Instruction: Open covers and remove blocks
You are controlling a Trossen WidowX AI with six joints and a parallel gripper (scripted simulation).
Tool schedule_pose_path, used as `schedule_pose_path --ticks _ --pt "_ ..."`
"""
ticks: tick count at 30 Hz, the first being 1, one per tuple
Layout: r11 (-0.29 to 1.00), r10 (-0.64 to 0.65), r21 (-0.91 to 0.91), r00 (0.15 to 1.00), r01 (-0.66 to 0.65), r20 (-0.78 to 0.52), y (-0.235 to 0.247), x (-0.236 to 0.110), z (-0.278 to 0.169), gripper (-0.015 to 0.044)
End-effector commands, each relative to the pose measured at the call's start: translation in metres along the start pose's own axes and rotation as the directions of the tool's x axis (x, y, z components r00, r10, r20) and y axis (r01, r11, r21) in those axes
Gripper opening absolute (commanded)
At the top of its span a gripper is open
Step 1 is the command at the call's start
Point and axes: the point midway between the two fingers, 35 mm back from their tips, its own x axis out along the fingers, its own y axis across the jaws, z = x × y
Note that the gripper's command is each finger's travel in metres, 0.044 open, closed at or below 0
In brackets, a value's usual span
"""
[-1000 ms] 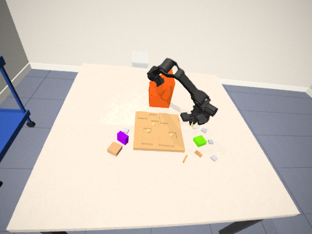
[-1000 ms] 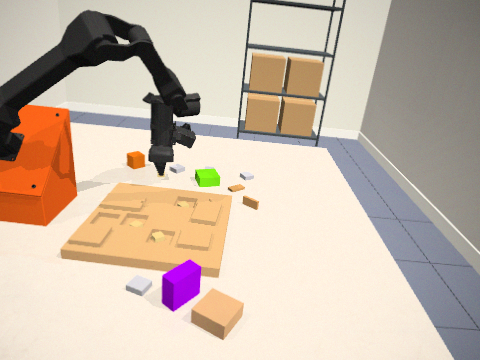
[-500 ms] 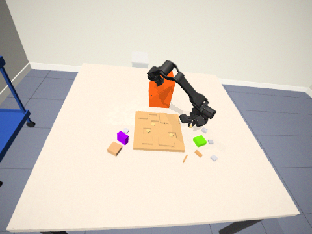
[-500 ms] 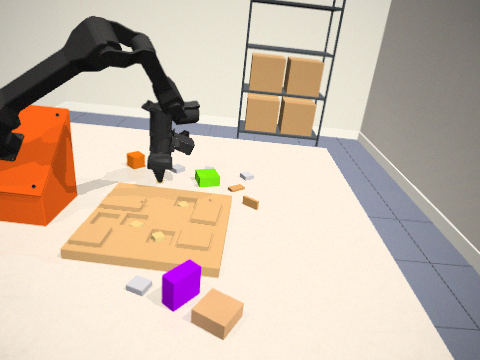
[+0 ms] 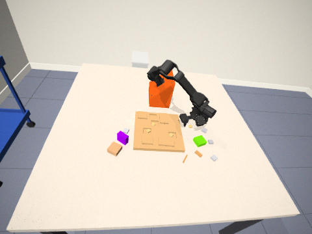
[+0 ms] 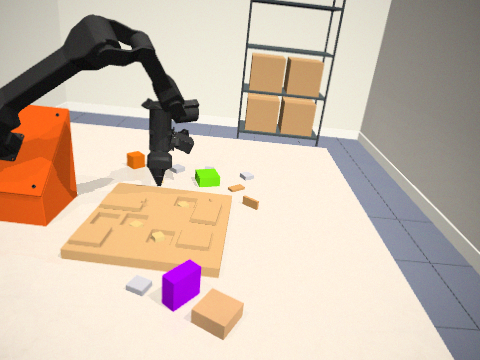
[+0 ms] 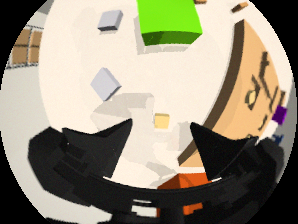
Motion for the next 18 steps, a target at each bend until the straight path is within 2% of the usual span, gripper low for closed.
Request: schedule_pose_path --ticks 1,18 --pt "1.000 0.007 0.005 1.000 -0.007 0.010 0.001 -0.014 0.003 0.0440" --pt "1.000 0.005 0.000 1.000 -0.005 0.010 0.002 -0.069 0.001 0.0440"
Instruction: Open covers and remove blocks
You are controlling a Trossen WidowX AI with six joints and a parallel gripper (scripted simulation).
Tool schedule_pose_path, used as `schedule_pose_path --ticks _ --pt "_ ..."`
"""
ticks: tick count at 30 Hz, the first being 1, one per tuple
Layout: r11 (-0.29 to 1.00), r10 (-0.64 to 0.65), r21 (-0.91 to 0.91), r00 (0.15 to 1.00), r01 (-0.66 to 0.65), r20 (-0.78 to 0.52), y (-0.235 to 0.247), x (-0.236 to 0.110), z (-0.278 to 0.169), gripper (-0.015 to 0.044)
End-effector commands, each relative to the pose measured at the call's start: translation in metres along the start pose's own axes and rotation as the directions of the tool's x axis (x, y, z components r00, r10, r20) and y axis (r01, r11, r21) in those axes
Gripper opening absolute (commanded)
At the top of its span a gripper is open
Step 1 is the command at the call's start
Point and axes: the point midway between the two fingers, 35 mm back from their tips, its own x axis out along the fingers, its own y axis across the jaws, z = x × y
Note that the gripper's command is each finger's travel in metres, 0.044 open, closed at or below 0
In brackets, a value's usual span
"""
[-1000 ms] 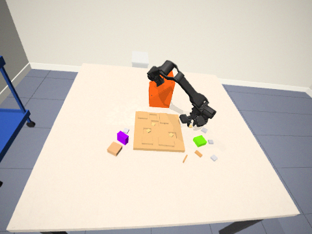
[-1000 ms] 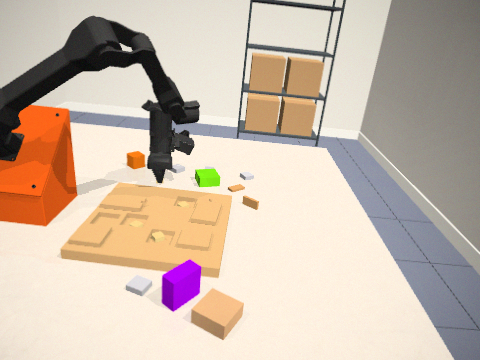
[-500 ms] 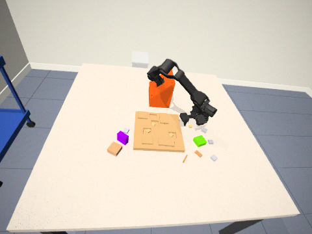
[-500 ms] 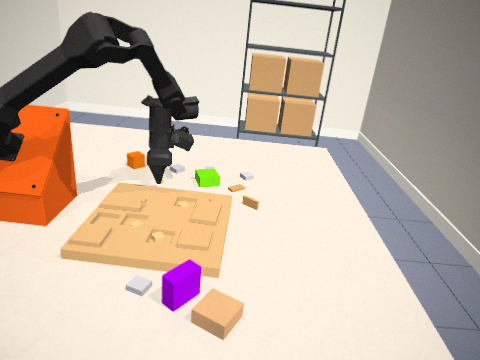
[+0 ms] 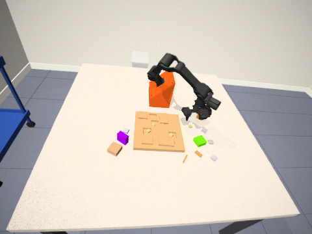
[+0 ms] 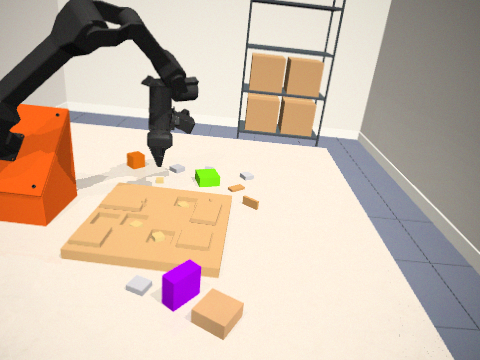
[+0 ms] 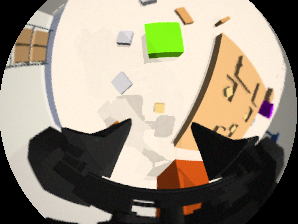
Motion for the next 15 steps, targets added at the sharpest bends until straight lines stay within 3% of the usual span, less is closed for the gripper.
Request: schedule_pose_path --ticks 1,4,15 --pt "1.000 0.007 0.008 1.000 -0.007 0.007 0.000 -0.015 0.001 0.0440" --pt "1.000 0.006 0.008 1.000 -0.007 0.007 0.000 -0.017 0.001 0.0440" --pt "0.884 0.023 0.466 1.000 -0.026 0.012 -0.055 -0.024 0.009 0.0151"
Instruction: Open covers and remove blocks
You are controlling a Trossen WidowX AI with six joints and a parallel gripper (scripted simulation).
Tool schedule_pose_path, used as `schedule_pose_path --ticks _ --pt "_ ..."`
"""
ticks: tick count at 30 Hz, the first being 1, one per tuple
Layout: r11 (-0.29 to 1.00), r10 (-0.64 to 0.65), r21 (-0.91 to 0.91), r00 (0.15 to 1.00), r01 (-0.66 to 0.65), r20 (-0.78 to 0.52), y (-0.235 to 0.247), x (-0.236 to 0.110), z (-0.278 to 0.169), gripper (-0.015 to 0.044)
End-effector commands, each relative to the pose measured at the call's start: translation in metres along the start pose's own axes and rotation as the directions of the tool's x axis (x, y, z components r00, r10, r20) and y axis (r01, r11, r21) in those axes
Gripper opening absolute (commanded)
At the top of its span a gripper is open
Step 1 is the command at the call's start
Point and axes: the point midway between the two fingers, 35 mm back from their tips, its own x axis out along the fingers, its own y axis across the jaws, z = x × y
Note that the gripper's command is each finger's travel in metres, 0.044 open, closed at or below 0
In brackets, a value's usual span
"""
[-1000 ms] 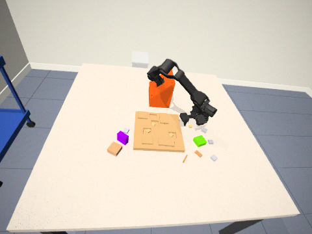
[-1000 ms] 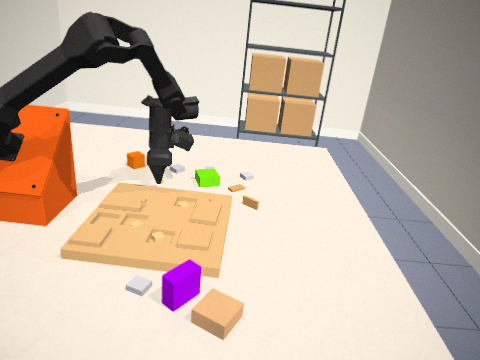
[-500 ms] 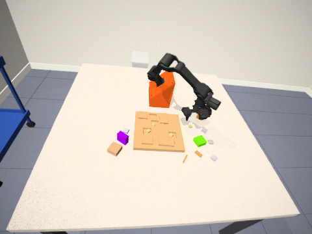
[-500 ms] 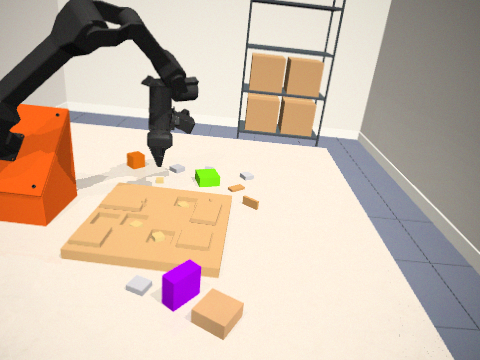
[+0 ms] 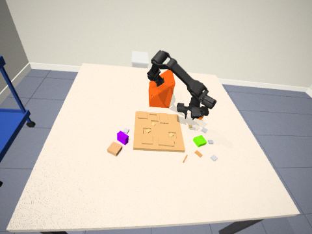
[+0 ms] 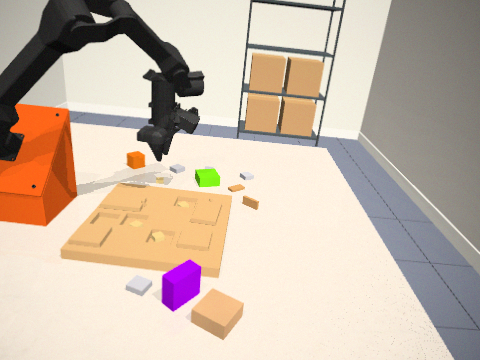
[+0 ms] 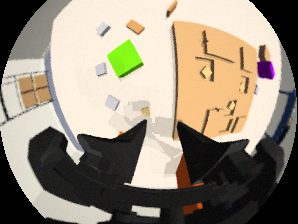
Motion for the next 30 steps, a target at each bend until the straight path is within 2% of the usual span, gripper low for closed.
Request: schedule_pose_path --ticks 1,6,12,19,30 --pt "0.984 0.006 0.180 1.000 -0.007 0.006 -0.020 -0.004 0.009 0.0125" --pt "0.907 0.010 0.421 1.000 -0.012 0.007 -0.048 -0.006 0.019 0.0000" --pt "0.738 0.011 0.675 1.000 -0.014 0.008 -0.082 -0.006 0.027 0.0000" --pt "0.455 0.007 0.891 1.000 -0.011 0.009 -0.123 -0.005 0.032 0.0000" --pt "-0.065 -0.011 0.998 1.000 -0.008 0.008 -0.183 -0.001 0.027 0.0000"
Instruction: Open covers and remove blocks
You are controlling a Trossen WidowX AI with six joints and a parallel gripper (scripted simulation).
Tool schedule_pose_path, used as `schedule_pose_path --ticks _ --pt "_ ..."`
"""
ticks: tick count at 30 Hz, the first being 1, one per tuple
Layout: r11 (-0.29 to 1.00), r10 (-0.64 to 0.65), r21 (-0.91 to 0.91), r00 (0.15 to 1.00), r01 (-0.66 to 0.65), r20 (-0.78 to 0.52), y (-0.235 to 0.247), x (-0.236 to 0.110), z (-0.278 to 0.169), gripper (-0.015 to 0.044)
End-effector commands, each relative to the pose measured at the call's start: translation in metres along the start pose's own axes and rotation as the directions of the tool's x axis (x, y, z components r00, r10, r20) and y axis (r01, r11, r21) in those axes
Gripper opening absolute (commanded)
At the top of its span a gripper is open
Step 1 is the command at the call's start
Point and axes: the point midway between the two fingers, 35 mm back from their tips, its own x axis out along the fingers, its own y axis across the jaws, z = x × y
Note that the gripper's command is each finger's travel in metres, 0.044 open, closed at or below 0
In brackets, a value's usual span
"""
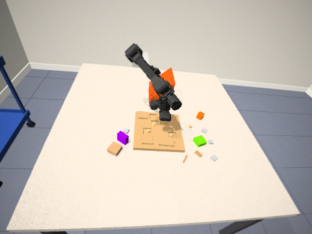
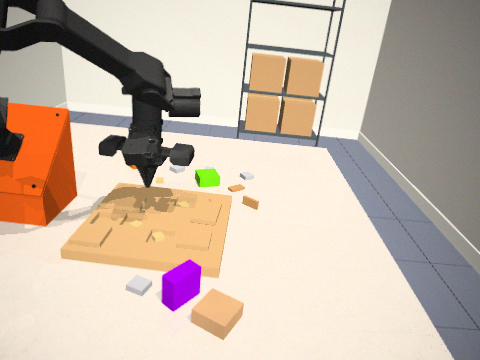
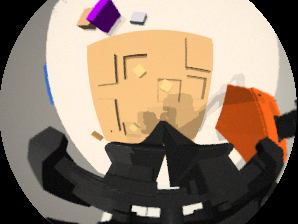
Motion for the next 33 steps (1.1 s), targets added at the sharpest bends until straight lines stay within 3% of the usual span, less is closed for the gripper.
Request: schedule_pose_path --ticks 1,7,14,25,33 --pt "0.984 0.004 0.176 1.000 -0.005 0.008 -0.005 0.001 0.019 0.0000" --pt "0.909 0.001 0.416 1.000 -0.010 0.021 -0.013 0.003 0.044 0.0000" --pt "0.906 0.001 0.423 1.000 -0.010 0.021 -0.012 0.008 0.045 0.0000" --pt "0.906 0.001 0.423 1.000 -0.011 0.024 -0.011 0.053 0.048 0.0000" --pt "0.906 0.001 0.423 1.000 -0.011 0.024 -0.011 0.057 0.049 0.0000"
